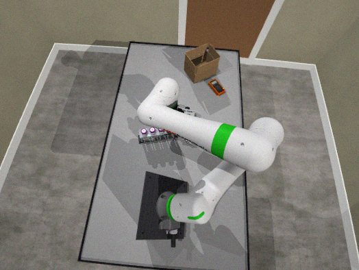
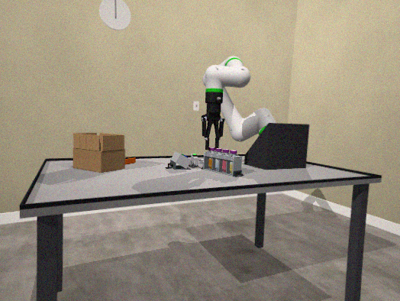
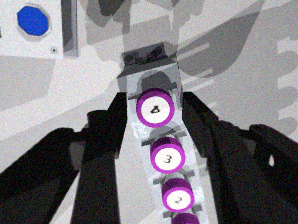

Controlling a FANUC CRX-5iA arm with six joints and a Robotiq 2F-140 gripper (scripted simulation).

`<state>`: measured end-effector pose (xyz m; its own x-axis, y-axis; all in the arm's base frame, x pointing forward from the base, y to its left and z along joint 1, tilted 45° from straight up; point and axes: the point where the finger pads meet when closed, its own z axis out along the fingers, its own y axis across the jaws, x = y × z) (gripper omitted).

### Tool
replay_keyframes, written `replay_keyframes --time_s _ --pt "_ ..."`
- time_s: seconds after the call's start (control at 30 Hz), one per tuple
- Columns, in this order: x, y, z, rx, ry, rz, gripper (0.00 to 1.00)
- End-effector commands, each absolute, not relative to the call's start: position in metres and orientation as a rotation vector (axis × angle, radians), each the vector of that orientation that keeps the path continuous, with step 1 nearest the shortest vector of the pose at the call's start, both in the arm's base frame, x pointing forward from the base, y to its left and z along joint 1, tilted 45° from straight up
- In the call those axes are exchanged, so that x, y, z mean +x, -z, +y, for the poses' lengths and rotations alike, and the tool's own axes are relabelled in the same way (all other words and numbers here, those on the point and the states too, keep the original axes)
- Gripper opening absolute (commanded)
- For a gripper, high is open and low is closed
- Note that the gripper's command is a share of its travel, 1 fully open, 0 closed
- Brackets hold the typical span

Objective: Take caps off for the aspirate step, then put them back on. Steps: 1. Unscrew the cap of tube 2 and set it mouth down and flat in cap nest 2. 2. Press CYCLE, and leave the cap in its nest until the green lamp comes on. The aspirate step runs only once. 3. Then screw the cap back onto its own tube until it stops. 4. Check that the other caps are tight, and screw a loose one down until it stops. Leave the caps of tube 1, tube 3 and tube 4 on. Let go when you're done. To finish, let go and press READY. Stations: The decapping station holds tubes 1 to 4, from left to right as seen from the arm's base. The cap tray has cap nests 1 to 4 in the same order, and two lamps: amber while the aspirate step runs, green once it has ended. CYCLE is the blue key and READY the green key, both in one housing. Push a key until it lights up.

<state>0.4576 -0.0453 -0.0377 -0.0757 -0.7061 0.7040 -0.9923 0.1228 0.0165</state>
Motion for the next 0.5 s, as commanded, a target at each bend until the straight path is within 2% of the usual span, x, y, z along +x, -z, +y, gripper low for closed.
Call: replay_keyframes --time_s 0.0,0.47 --pt "0.458 0.037 -0.045 1.641 -0.659 -1.843 0.41" --pt "0.461 0.016 -0.024 1.641 -0.659 -1.843 0.41"
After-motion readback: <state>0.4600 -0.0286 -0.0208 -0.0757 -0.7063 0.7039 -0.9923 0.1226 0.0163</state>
